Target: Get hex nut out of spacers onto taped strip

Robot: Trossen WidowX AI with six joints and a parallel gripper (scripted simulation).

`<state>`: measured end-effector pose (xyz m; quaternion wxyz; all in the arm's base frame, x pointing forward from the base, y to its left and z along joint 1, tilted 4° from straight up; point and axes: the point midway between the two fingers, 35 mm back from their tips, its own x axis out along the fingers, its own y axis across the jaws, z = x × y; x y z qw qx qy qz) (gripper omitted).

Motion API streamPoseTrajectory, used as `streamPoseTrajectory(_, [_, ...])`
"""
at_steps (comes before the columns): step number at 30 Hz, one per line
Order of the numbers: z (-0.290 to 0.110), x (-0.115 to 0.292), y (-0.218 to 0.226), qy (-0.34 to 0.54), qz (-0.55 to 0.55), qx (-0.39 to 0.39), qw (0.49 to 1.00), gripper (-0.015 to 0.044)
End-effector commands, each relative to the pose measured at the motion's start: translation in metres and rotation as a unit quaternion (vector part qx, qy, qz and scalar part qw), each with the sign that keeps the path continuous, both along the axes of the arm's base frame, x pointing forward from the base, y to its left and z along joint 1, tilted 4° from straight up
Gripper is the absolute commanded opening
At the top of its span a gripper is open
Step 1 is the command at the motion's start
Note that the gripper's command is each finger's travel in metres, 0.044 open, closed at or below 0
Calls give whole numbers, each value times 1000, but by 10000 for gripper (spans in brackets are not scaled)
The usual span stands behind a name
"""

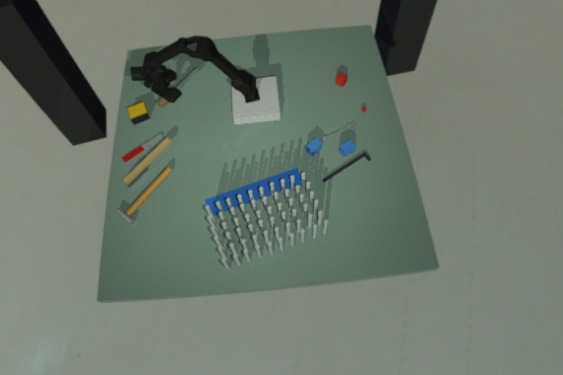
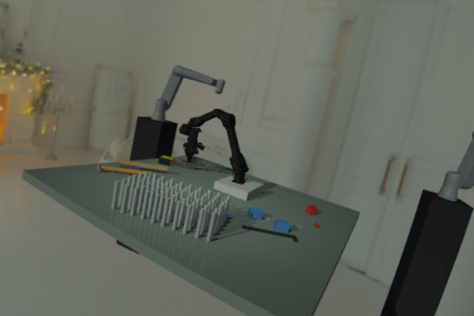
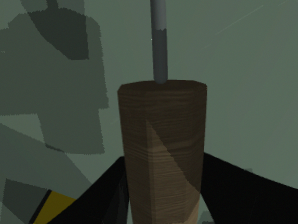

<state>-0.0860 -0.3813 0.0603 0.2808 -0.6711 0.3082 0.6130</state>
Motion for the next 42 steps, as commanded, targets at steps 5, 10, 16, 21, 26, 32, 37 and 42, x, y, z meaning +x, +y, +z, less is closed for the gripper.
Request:
streamPoseTrajectory(5, [-2,0,0,0,-21,1,1000,0])
streamPoseTrajectory(10, [-9,0,-1,-1,-20,1,1000,0])
streamPoseTrajectory(16, [-19,1,-2,-1,-19,1,1000,0])
streamPoseTrajectory(21, [-27,1,-3,-1,-19,1,1000,0])
streamPoseTrajectory(26, [-35,2,-4,-1,-18,1,1000,0])
streamPoseTrajectory(32, [-45,2,-4,-1,-17,1,1000,0])
streamPoseTrajectory(37, [-53,3,-4,-1,-16,0,1000,0])
streamPoseTrajectory(42, [-59,3,-4,-1,-16,0,1000,0])
